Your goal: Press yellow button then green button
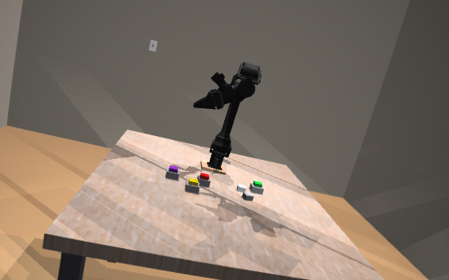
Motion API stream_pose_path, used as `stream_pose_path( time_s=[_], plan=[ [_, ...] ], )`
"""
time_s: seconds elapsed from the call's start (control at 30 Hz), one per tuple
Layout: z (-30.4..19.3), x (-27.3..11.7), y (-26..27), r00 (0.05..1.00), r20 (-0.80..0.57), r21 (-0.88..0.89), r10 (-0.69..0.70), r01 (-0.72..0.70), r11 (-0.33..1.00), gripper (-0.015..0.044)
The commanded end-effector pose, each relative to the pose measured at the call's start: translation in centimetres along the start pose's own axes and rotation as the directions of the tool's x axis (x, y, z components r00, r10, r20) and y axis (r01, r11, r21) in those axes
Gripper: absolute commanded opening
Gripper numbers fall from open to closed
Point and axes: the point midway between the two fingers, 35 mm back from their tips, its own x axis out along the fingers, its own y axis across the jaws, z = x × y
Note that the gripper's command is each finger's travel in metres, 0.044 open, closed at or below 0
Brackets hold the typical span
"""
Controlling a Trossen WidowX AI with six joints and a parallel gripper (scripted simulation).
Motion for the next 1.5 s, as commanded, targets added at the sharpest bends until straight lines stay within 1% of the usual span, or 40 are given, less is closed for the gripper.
stream_pose_path(
  time_s=[0.0, 0.13, 0.27, 0.37, 0.47, 0.53, 0.6, 1.2, 1.27, 1.4, 1.47],
  plan=[
    [-6.9, 3.4, 1.7, 0.919, -0.385, -0.598, -0.081, -0.181, 0.781, 0.0400],
    [-8.9, 4.1, 2.2, 0.856, -0.508, -0.696, -0.093, -0.344, 0.631, 0.0400],
    [-10.9, 4.6, 2.6, 0.773, -0.628, -0.721, -0.096, -0.530, 0.448, 0.0400],
    [-12.3, 4.8, 3.1, 0.695, -0.713, -0.687, -0.091, -0.666, 0.290, 0.0400],
    [-13.7, 4.9, 3.6, 0.606, -0.792, -0.610, -0.077, -0.779, 0.142, 0.0400],
    [-14.3, 5.0, 3.9, 0.554, -0.830, -0.557, -0.066, -0.829, 0.051, 0.0400],
    [-14.7, 5.0, 4.1, 0.522, -0.851, -0.521, -0.059, -0.853, -0.035, 0.0400],
    [-14.7, 5.0, 4.1, 0.516, -0.854, -0.515, -0.057, -0.856, -0.045, 0.0400],
    [-15.4, 5.4, 4.1, 0.516, -0.854, -0.515, -0.057, -0.856, -0.045, 0.0348],
    [-19.3, 7.8, 3.9, 0.516, -0.855, -0.514, -0.057, -0.856, -0.045, 0.0243],
    [-20.0, 8.2, 3.7, 0.516, -0.855, -0.514, -0.057, -0.856, -0.045, 0.0190]
  ],
)
